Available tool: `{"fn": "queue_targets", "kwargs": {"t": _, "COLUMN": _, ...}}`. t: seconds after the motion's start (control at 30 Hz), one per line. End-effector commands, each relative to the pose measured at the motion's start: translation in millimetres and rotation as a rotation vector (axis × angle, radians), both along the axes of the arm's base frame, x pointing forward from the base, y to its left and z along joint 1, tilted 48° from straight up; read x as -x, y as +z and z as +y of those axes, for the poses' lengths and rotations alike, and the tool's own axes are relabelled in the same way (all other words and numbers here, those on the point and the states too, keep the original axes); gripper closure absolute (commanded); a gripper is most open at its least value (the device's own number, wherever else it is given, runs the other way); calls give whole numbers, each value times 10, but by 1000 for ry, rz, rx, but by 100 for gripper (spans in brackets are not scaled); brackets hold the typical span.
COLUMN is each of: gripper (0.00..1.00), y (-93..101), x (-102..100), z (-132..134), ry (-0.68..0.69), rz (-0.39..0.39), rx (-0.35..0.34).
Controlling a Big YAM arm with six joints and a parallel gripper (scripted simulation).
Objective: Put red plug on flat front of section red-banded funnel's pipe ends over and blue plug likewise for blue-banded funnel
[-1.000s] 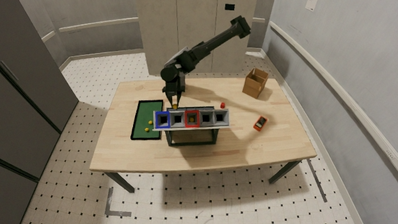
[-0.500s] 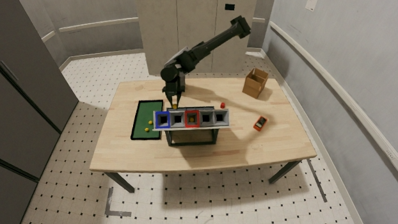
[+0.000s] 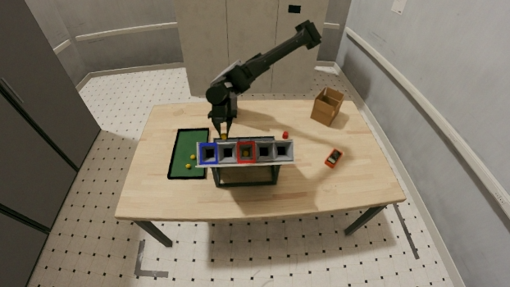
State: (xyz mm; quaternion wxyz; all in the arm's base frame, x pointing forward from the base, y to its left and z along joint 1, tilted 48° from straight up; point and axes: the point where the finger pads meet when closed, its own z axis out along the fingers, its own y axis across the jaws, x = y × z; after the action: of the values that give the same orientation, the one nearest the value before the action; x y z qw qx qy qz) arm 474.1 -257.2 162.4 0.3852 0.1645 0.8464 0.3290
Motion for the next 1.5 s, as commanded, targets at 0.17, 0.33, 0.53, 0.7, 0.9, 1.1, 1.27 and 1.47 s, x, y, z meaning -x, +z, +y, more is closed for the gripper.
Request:
{"fn": "queue_targets", "kwargs": {"t": 0.17, "gripper": 100, "y": 175, "x": -130, "z": -66, "ry": -4, "rz": -17, "rx": 13}}
{"fn": "queue_targets", "kwargs": {"t": 0.33, "gripper": 100, "y": 173, "x": -131, "z": -67, "ry": -5, "rz": -15, "rx": 12}}
{"fn": "queue_targets", "kwargs": {"t": 0.53, "gripper": 100, "y": 172, "x": -131, "z": -67, "ry": -7, "rz": -13, "rx": 10}}
{"fn": "queue_targets", "kwargs": {"t": 0.7, "gripper": 100, "y": 180, "x": -141, "z": -67, "ry": -8, "rz": -12, "rx": 10}}
{"fn": "queue_targets", "kwargs": {"t": 0.9, "gripper": 100, "y": 208, "x": -171, "z": -66, "ry": -10, "rz": -10, "rx": 8}}
{"fn": "queue_targets", "kwargs": {"t": 1.1, "gripper": 100, "y": 235, "x": -201, "z": -64, "ry": -13, "rz": -8, "rx": 6}}
{"fn": "queue_targets", "kwargs": {"t": 1.27, "gripper": 100, "y": 248, "x": -213, "z": -67, "ry": -11, "rz": -12, "rx": 9}}
{"fn": "queue_targets", "kwargs": {"t": 1.47, "gripper": 100, "y": 274, "x": -233, "z": -77, "ry": -5, "rz": -25, "rx": 18}}
